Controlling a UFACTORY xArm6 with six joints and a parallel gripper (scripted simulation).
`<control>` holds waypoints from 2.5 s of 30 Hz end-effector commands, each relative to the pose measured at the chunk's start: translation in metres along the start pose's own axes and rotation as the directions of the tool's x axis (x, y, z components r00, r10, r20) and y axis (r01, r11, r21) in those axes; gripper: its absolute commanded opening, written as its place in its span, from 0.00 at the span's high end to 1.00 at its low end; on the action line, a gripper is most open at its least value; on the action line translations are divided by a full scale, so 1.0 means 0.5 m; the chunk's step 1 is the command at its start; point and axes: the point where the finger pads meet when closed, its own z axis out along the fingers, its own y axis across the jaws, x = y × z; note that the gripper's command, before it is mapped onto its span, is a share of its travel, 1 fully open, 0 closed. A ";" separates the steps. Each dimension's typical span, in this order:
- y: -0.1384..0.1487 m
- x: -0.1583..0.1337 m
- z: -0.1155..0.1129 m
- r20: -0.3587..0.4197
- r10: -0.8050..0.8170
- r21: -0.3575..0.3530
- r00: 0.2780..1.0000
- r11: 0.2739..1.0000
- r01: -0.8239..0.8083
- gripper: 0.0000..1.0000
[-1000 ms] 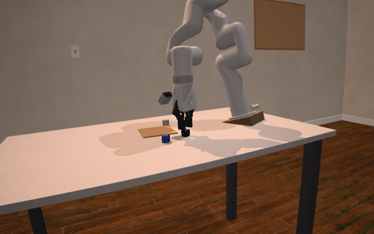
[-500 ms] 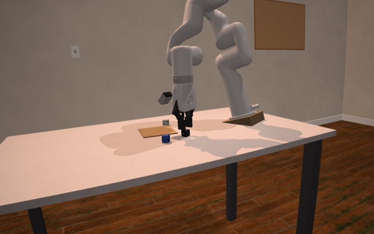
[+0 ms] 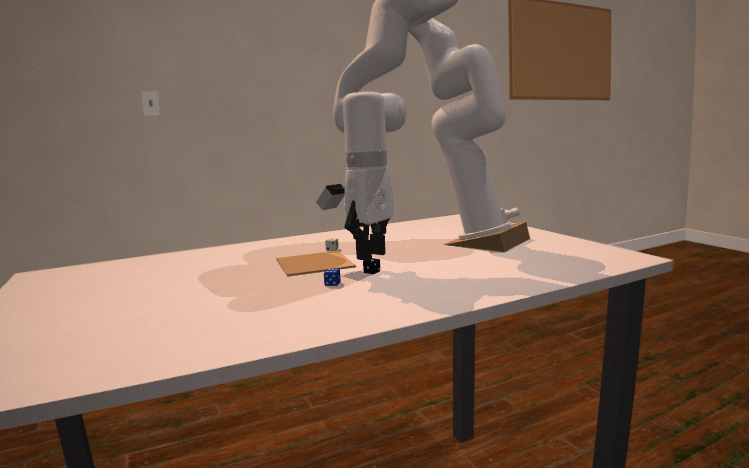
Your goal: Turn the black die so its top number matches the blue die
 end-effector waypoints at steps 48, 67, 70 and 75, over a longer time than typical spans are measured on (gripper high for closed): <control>-0.003 0.001 0.055 0.000 0.000 0.003 1.000 1.000 0.000 0.58; -0.003 0.001 0.055 0.000 0.000 0.003 1.000 1.000 0.000 0.79; -0.003 0.001 0.055 0.000 0.000 0.003 1.000 1.000 0.000 0.79; -0.003 0.001 0.055 0.000 0.000 0.003 1.000 1.000 0.000 0.79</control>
